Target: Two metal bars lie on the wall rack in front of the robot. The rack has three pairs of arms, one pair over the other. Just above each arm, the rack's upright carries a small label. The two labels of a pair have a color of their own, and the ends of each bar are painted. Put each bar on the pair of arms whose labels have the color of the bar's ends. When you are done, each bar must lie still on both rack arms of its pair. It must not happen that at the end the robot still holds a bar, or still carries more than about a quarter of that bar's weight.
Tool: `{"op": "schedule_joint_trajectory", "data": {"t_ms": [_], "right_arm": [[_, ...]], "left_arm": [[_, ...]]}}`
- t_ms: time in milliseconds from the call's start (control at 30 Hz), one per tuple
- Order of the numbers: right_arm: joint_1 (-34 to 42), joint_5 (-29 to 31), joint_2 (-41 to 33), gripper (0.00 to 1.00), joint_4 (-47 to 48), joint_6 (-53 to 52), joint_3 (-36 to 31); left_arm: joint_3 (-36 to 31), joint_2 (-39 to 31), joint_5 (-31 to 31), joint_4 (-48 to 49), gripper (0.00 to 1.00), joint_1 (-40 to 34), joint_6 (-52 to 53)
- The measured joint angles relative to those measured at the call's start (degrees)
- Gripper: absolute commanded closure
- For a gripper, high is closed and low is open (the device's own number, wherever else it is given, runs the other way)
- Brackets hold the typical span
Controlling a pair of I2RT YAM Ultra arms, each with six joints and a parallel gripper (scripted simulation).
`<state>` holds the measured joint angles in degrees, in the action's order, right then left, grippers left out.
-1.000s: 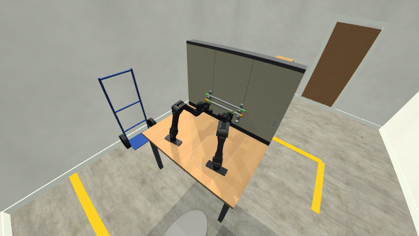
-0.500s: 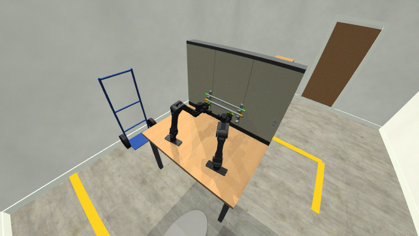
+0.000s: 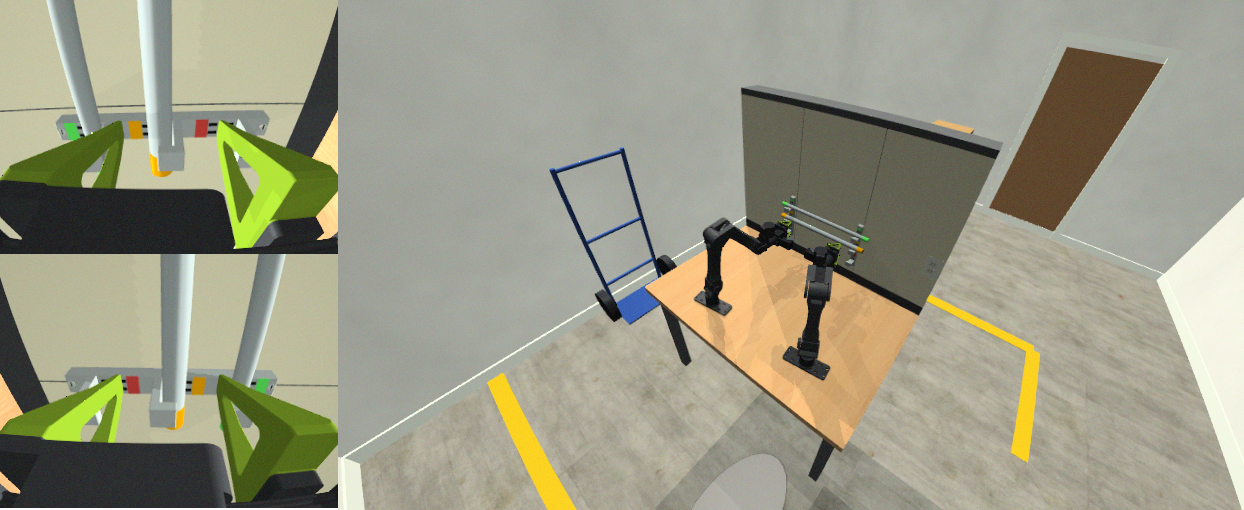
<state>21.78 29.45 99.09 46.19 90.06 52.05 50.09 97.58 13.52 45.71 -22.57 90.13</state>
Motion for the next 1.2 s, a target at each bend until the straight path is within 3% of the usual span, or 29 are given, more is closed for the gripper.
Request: {"op": "schedule_joint_trajectory", "data": {"t_ms": [1200], "right_arm": [[1.22, 1.40, -2.45, 0.16, 0.39, 0.00, -2.73]], "left_arm": [[-2.99, -2.78, 0.70, 0.37, 0.17, -0.61, 0.00]]}}
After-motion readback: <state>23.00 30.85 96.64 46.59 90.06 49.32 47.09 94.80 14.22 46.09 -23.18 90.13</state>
